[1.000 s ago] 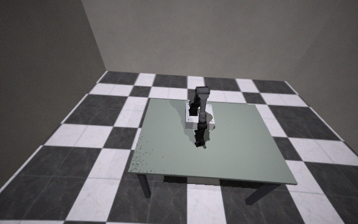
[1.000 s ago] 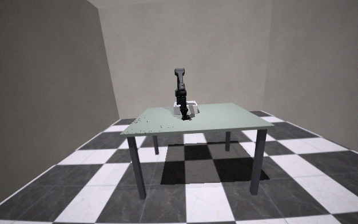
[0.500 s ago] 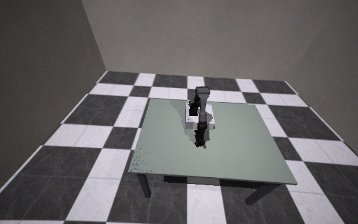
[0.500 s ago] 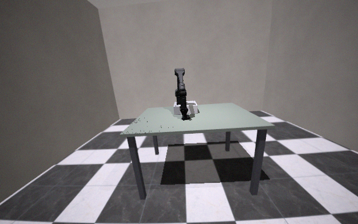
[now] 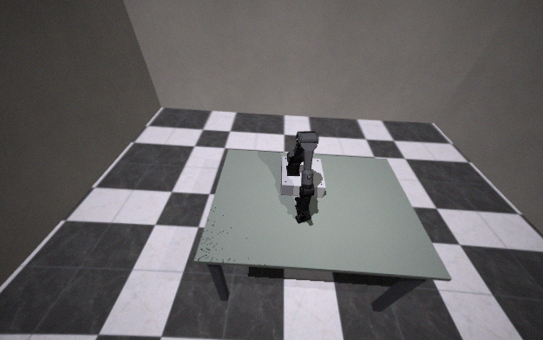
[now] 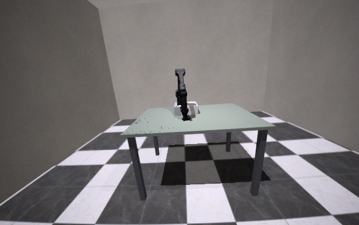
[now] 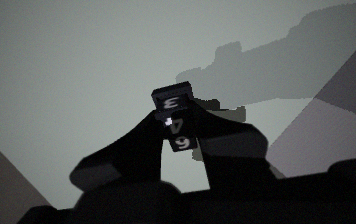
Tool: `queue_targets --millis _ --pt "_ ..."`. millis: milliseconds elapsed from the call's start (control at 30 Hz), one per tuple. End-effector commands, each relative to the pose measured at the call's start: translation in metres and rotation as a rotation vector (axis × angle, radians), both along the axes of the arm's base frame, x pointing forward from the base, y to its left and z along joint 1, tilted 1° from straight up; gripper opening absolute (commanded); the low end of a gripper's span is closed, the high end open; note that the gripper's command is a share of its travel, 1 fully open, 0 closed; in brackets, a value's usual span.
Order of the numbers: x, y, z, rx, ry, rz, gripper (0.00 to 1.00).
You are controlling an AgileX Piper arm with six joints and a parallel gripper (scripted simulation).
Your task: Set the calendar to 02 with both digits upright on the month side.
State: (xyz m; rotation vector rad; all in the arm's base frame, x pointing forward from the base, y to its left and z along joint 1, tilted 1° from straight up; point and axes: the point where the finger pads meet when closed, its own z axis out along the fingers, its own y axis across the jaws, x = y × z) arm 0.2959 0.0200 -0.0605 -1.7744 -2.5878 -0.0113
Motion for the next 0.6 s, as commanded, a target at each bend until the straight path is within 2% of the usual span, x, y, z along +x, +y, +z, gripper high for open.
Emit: queue_targets --millis 0,567 --pt "0.0001 0.0005 0.0006 0.001 -0.003 0.000 0.33" --pt "-0.0005 0.0005 -0.0025 0.001 0.001 0.000 0.33"
